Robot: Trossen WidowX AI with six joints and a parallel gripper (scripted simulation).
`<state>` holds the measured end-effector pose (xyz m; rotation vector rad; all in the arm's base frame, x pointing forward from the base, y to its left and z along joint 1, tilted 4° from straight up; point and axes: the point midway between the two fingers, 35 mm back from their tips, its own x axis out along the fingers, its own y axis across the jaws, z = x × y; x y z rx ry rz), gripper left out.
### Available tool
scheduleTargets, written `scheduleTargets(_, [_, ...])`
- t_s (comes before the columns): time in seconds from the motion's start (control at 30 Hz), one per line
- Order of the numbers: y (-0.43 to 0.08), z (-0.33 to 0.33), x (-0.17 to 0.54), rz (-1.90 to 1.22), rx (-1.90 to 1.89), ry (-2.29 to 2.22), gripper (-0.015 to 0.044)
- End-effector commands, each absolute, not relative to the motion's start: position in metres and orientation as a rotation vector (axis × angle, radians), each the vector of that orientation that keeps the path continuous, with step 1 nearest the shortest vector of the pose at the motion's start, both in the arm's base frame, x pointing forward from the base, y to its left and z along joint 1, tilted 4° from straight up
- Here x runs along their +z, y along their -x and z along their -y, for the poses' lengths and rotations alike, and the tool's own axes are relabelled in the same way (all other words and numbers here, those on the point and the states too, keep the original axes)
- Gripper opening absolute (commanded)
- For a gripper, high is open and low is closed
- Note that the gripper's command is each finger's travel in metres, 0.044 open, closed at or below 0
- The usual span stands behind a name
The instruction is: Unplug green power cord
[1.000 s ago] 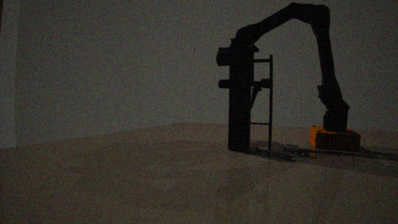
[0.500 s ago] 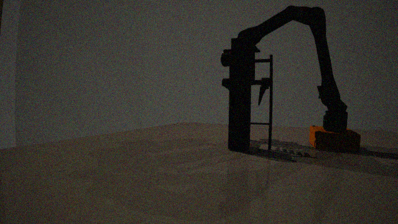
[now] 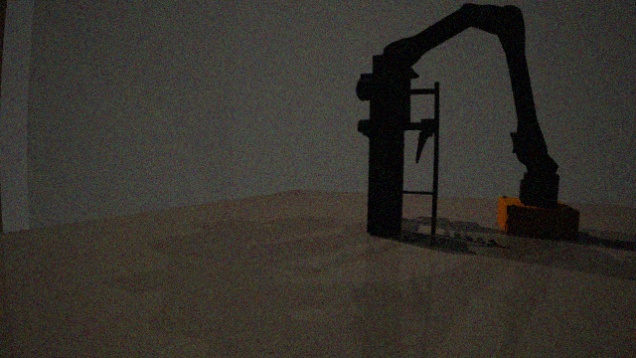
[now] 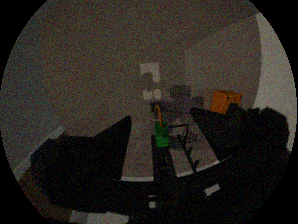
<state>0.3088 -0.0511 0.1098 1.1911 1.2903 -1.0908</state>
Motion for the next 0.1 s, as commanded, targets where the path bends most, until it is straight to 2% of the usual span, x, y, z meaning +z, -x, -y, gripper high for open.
scheduleTargets(0.0, [-0.3085,0.0517,0.1098,-1.292,-1.090,-1.186,0.0440])
scheduleTargets(0.07, [-0.3085,0.0517,0.1098,-1.292,-1.090,-1.186,0.0440])
